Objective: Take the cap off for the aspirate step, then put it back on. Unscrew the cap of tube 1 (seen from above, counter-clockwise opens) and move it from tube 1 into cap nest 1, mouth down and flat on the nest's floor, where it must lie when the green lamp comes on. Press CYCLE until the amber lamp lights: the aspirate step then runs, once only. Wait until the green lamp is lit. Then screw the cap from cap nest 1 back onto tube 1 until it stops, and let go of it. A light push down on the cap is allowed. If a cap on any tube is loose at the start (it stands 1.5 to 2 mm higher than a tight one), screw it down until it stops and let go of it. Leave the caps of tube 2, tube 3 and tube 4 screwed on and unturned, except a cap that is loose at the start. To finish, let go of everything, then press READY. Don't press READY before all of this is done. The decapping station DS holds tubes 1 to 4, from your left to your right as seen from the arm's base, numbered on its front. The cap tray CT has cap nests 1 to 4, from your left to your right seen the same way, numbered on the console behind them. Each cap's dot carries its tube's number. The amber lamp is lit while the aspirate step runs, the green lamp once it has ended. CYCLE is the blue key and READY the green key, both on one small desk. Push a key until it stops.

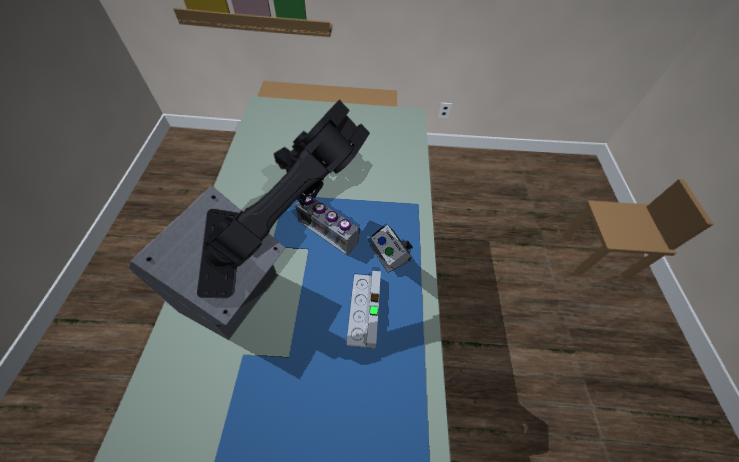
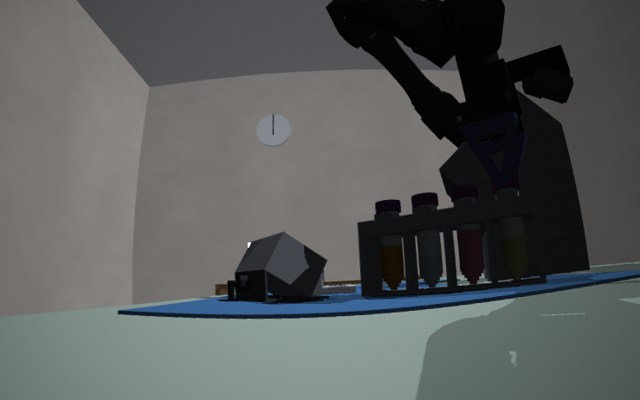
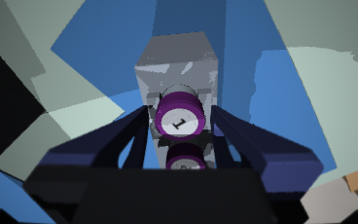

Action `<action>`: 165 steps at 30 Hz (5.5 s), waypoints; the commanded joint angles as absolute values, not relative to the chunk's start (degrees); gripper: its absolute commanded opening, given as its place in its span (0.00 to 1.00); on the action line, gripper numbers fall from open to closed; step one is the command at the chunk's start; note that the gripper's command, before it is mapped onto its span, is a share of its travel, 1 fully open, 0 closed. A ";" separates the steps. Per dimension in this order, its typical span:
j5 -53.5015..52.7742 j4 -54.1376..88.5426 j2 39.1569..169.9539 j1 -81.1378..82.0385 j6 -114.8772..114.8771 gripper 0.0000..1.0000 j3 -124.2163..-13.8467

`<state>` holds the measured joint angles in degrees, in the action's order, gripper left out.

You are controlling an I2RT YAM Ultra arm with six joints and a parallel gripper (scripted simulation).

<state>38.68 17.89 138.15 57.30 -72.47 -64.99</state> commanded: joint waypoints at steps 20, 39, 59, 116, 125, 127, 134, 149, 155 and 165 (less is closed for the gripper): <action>38.63 17.88 137.50 57.63 -99.20 0.00 -65.04; 38.63 17.82 137.52 57.60 -79.18 0.00 -65.04; 38.64 17.68 137.59 57.54 -27.69 0.00 -65.03; 38.66 17.38 137.78 57.40 100.50 0.00 -65.01; 38.66 17.40 137.78 57.41 100.52 0.49 -65.02; 38.66 17.40 137.78 57.41 100.52 0.49 -65.03; 38.66 17.51 137.73 57.46 95.81 0.49 -65.04; 38.66 17.48 137.71 57.46 48.06 0.49 -65.02; 38.66 17.43 137.67 57.45 33.73 0.49 -64.92; 38.65 17.39 137.63 57.43 5.06 0.49 -64.86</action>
